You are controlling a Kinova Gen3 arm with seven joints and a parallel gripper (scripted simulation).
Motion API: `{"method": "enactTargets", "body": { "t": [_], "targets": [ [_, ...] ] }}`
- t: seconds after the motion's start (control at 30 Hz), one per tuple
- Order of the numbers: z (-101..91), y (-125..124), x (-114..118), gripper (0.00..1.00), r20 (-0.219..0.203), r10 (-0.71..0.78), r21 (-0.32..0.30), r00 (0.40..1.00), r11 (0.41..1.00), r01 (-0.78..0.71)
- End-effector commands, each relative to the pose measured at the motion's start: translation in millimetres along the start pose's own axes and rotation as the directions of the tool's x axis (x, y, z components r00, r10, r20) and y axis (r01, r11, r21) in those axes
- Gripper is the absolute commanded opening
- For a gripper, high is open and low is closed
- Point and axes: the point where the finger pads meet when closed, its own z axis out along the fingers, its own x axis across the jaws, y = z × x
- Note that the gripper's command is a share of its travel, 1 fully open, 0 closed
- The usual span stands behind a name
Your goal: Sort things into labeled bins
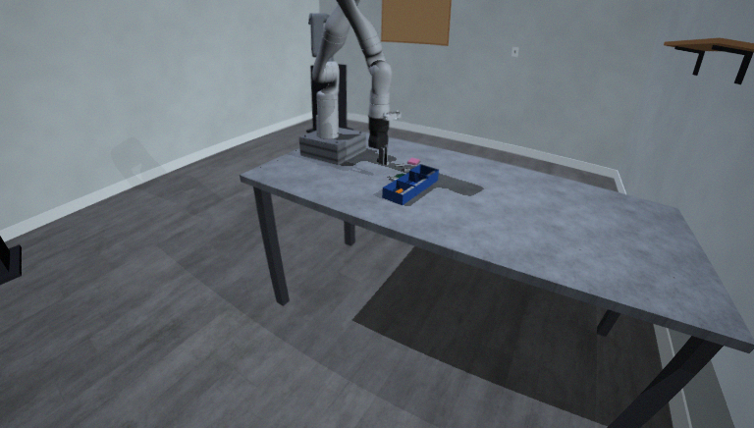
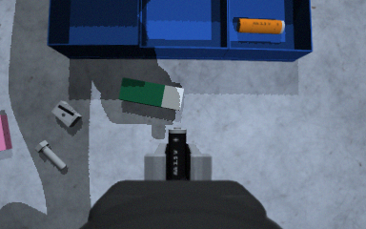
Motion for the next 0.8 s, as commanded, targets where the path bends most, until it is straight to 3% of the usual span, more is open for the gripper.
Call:
{"method": "enactTargets", "body": {
  "t": [0.0, 0.7, 0.77],
  "targets": [
    [-1.0, -0.7, 1.2, 0.31, 0.000, 0.004, 0.002, 1.000, 1.000, -0.004],
    [-1.0, -0.7, 1.2, 0.31, 0.000, 0.004, 0.002, 1.000, 1.000, -0.004],
    [-10.1, -1.3, 1.9, 0.31, -0.002, 0.003, 0.002, 1.000, 1.000, -0.003]
  ]
}}
